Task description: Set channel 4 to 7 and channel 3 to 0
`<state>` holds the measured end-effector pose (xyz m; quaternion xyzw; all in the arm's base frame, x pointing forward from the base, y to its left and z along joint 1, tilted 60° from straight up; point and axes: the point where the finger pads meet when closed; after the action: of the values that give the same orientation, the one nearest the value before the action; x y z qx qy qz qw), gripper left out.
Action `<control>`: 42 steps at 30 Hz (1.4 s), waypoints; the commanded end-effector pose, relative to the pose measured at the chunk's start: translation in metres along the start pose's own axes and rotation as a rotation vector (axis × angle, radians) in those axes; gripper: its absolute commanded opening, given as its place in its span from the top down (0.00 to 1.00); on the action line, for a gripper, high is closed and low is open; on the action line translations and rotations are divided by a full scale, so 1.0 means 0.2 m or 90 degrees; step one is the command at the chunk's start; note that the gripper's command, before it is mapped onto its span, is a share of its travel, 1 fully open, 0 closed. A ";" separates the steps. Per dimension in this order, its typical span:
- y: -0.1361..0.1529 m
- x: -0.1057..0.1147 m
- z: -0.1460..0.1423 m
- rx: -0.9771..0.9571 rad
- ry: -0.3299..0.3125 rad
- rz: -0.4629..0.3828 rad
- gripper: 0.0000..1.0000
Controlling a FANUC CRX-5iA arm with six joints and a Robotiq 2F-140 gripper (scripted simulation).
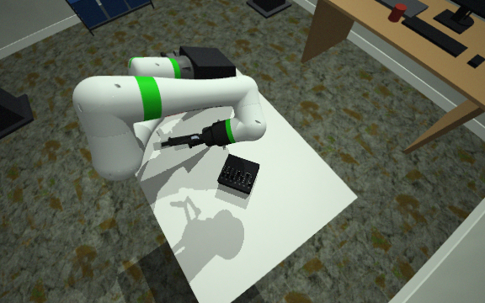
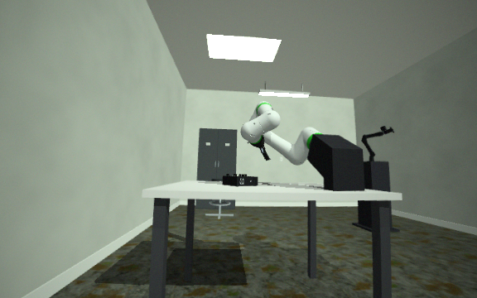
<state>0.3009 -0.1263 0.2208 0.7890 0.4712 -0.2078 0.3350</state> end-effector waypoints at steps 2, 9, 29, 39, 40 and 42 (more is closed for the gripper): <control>0.00 0.00 0.00 0.000 0.000 0.000 0.00; 0.00 0.00 0.00 0.000 0.000 0.000 0.00; 0.12 0.39 0.49 0.029 0.410 0.020 0.00; 0.32 0.86 0.56 0.046 0.690 -0.056 0.00; 0.38 1.00 0.54 0.048 0.752 -0.085 0.00; 0.43 1.11 0.51 0.049 0.800 -0.111 0.00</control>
<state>0.4412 -0.1146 0.0578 0.7684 0.6081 0.1993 0.0057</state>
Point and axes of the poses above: the point where the finger pads meet when closed, its own x axis back along the fingers, its own z axis across the jaws, y = z × x, and after that the axes turned 15 degrees about -x, right-handed
